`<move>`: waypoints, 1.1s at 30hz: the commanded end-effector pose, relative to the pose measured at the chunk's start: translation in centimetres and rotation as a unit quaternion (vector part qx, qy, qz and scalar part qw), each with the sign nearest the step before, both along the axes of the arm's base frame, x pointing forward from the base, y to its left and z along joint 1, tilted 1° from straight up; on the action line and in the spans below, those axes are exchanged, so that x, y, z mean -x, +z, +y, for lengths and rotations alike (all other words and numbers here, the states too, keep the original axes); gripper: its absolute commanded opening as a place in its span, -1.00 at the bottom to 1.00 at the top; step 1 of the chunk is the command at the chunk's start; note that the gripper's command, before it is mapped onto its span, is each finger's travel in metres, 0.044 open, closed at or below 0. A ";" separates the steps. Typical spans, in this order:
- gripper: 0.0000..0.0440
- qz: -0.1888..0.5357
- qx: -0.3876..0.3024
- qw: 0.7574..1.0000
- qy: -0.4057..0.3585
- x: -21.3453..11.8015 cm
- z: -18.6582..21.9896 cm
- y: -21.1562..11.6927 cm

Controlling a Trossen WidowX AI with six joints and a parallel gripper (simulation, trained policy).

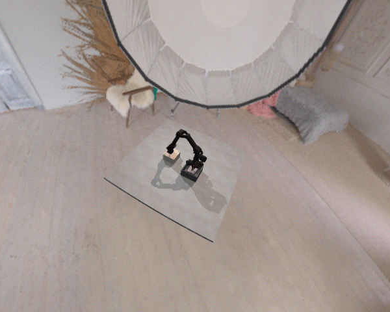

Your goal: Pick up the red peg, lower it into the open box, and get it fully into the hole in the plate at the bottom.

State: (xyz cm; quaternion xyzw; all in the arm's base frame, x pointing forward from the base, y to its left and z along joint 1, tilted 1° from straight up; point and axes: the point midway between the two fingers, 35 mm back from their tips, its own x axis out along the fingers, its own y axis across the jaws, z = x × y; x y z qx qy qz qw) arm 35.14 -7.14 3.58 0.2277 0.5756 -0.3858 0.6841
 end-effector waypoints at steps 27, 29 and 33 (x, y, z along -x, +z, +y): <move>1.00 -0.047 -0.114 0.990 0.062 -8.4 -0.5 0.8; 1.00 -0.057 -0.118 0.989 0.067 -9.1 -0.3 1.2; 1.00 -0.058 -0.118 0.989 0.067 -9.2 -0.3 1.2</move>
